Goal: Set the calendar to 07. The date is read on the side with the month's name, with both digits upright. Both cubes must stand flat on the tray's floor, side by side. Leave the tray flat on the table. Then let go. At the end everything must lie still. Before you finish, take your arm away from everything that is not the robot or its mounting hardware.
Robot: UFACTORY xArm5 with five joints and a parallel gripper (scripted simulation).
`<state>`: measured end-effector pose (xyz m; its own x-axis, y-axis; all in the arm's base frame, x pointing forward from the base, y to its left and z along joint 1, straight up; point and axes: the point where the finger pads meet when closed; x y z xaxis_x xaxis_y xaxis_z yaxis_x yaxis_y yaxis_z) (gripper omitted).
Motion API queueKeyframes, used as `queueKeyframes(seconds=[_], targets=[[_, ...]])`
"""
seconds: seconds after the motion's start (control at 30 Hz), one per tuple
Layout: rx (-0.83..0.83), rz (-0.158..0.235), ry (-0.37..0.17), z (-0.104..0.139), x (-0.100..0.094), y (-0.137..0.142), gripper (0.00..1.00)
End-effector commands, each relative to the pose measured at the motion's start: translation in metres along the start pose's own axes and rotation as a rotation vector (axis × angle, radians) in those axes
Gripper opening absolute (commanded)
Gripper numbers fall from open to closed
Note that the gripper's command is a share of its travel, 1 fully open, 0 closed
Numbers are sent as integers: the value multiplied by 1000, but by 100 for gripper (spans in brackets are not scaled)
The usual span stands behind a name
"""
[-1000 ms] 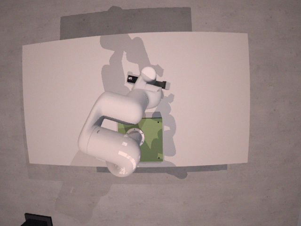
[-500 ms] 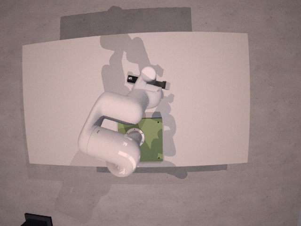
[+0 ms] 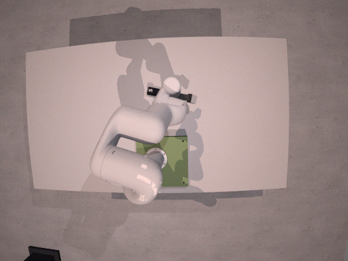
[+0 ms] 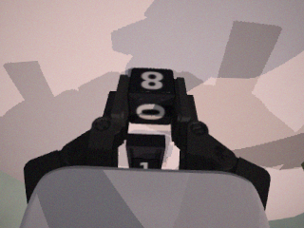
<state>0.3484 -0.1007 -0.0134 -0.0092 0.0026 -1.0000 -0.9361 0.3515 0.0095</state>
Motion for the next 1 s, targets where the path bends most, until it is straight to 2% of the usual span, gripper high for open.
queueKeyframes(seconds=[0.0,0.1,0.17,0.4,0.53,0.63,0.97], targets=[[0,-4,0,0,-7,-2,29],[0,-4,0,0,-21,-2,29],[0,-4,0,0,-21,-2,29],[0,-4,0,0,-72,-2,29],[0,-4,0,0,-93,-2,29],[0,-4,0,0,-99,-1,29],[0,-4,0,0,-100,-1,29]])
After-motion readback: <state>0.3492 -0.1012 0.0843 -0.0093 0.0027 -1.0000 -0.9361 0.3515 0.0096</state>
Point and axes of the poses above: the point where the finger pads meet when closed, its own x axis out along the fingers, its own y axis across the jaws, z = x × y, and after that the axes turned 8 degrees about x, right-handed
